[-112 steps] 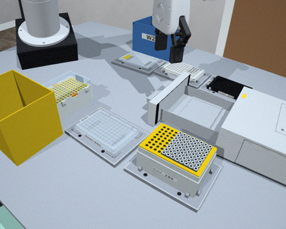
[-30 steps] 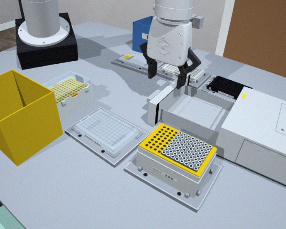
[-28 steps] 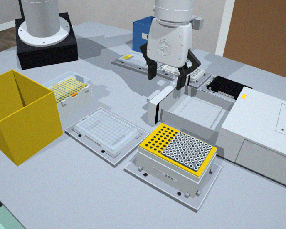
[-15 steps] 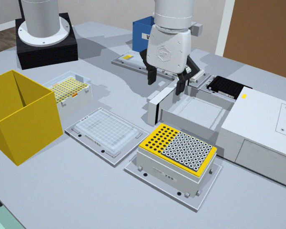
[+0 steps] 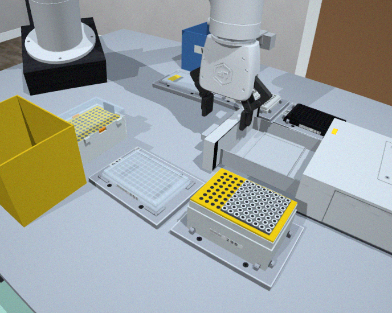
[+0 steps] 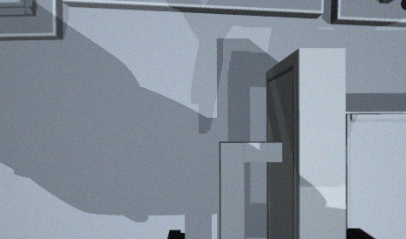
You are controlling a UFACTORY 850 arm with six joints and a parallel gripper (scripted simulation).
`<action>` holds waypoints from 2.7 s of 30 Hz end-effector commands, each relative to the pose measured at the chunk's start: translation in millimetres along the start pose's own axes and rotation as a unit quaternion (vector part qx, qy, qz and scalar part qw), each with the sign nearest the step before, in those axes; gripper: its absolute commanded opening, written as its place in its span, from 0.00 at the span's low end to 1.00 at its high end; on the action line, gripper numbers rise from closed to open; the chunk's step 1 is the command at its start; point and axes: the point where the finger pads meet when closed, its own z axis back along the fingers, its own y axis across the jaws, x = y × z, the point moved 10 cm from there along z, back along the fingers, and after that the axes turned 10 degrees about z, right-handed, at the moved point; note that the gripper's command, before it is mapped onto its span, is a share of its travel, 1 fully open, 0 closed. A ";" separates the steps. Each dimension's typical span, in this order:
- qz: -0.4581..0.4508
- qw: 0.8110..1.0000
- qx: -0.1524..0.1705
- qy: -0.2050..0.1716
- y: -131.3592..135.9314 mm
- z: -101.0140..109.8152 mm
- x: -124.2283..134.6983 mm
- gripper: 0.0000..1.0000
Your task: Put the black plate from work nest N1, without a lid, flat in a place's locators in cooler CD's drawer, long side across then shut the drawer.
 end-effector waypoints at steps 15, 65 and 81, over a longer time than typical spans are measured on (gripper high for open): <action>0.000 1.000 0.002 0.000 -10.6 0.3 -1.9 0.88; 0.000 1.000 0.001 0.000 -21.0 0.3 -3.8 0.88; 0.000 1.000 0.001 0.000 -21.0 0.3 -3.8 0.88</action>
